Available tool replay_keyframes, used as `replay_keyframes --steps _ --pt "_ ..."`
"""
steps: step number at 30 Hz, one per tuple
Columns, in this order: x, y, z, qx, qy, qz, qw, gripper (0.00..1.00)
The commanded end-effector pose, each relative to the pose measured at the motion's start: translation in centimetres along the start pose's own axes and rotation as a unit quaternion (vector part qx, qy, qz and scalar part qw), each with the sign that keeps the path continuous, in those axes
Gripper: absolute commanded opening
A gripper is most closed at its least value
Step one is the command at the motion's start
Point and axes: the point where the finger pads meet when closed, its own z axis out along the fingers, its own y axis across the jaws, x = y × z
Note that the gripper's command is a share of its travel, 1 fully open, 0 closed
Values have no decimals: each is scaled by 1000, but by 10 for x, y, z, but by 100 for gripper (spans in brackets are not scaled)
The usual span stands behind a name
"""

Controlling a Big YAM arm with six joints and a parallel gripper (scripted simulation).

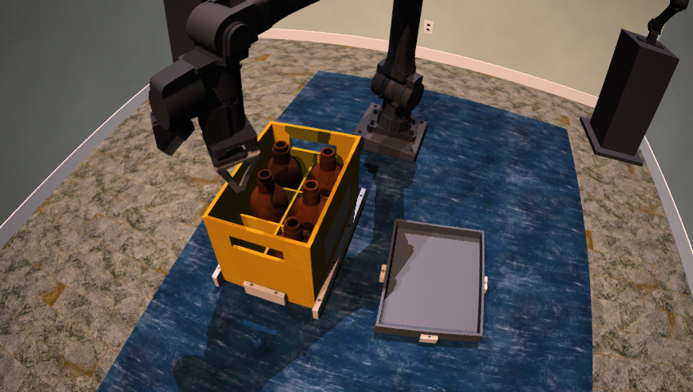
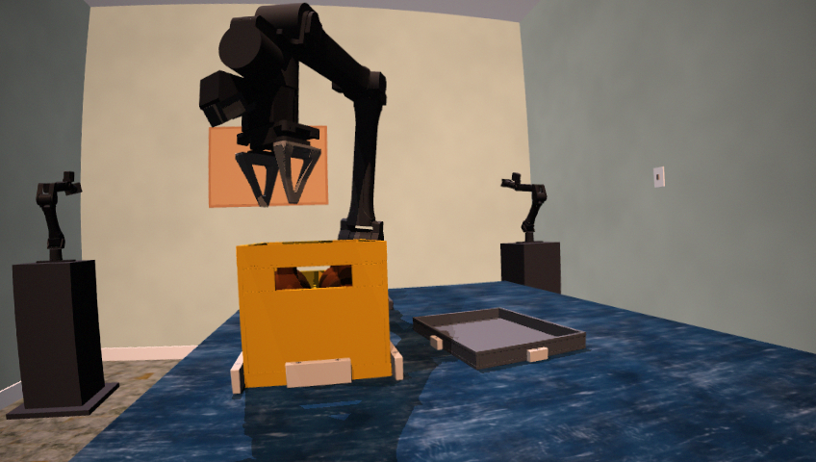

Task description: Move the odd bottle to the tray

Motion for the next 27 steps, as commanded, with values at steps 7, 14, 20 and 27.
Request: replay_keyframes --steps 7,14,20,27 --pt "-3 4 -3 -1 -2 -7 1000 61" --pt "-3 4 -3 -1 -2 -7 1000 61" --pt "-2 3 1 0 1 -7 1000 61" --pt "-3 5 8 0 -1 -7 1000 61"
